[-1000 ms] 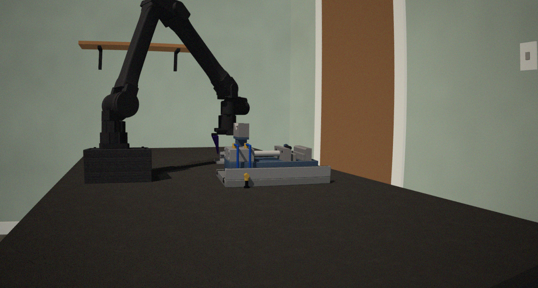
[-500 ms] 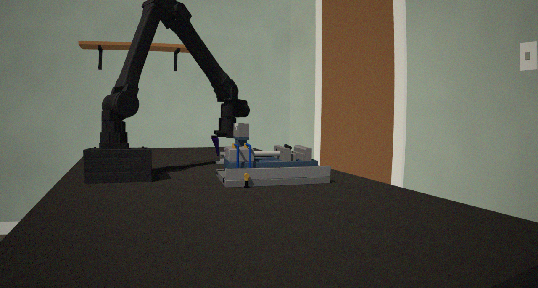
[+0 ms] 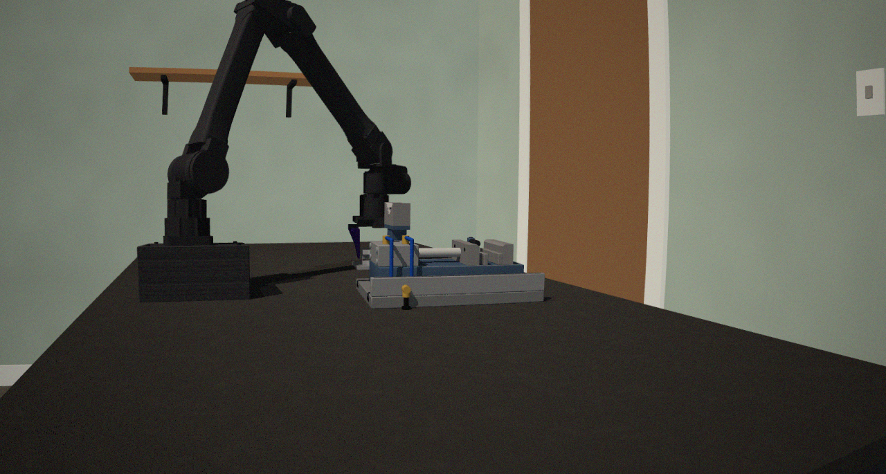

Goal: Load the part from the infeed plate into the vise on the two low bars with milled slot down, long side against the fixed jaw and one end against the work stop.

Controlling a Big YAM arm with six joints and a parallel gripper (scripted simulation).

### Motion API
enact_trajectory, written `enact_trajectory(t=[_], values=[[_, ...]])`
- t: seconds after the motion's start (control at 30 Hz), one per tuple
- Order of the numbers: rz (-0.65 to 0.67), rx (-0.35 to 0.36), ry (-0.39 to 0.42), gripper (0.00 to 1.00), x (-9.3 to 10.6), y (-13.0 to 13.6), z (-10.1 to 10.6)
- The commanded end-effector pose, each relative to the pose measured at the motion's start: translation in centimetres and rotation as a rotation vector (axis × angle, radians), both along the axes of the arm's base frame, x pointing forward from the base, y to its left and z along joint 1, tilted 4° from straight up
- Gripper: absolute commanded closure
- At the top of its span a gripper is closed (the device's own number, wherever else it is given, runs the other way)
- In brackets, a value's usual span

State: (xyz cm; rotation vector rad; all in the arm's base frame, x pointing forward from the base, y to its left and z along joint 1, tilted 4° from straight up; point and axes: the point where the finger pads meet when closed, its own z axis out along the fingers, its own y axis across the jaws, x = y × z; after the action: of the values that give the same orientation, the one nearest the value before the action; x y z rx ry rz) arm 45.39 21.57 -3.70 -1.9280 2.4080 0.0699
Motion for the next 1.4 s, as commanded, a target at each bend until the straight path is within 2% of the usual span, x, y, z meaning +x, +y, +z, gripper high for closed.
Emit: enact_trajectory(t=[0.0,1.23,1.27,1.37], values=[[0.004,0.0,0.002,0.19,0.09,0.75,-0.74],[0.004,0.0,0.002,0.19,0.09,0.75,-0.75],[0.004,0.0,0.002,1.0,0.09,0.75,-0.75],[0.003,0.0,-0.002,1.0,0.31,0.67,-0.64]])
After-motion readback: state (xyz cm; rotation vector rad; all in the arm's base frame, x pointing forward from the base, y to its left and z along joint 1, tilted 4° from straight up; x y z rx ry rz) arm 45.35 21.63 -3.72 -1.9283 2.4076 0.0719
